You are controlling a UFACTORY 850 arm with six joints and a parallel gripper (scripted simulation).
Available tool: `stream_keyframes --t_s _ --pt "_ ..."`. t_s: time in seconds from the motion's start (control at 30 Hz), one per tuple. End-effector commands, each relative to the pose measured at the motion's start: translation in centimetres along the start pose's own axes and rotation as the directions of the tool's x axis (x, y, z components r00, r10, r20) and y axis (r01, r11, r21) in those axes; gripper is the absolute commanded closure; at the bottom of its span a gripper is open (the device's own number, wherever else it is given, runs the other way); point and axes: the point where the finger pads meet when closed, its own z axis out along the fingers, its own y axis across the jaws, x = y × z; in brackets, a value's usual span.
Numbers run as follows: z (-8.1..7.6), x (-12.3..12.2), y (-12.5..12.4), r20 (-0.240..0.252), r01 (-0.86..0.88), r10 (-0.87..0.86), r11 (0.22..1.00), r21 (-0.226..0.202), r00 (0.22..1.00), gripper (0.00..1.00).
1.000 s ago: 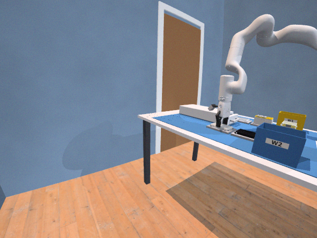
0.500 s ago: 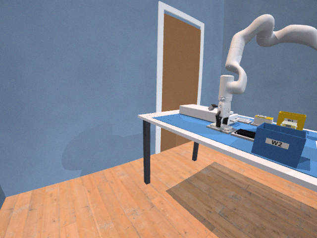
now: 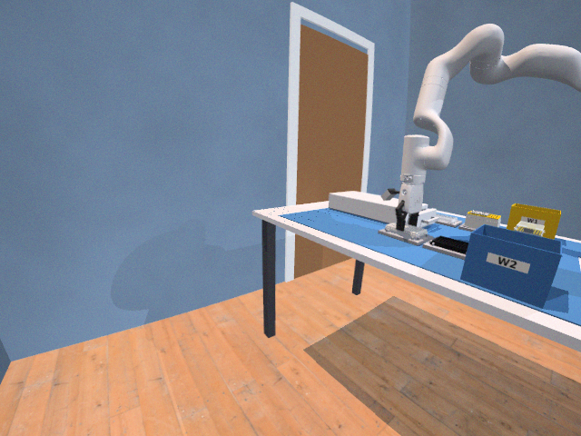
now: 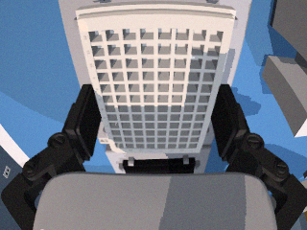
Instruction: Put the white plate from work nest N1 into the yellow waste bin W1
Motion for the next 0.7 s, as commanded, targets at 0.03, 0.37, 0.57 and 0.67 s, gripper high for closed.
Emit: stream_keyframes --t_s 0.03,0.37,0.57,0.67 --pt "-0.35 0.09 -0.03 -0.001 0.0 0.0 1.0 0.001 1.0 1.0" --pt "-1.02 0.09 -0.03 -0.001 0.0 0.0 1.0 0.001 1.0 1.0" --pt "-1.21 0.09 -0.03 -0.001 0.0 0.0 1.0 0.001 1.0 1.0" --pt "-1.22 0.09 -0.03 -0.001 0.0 0.0 1.0 0.001 1.0 1.0"
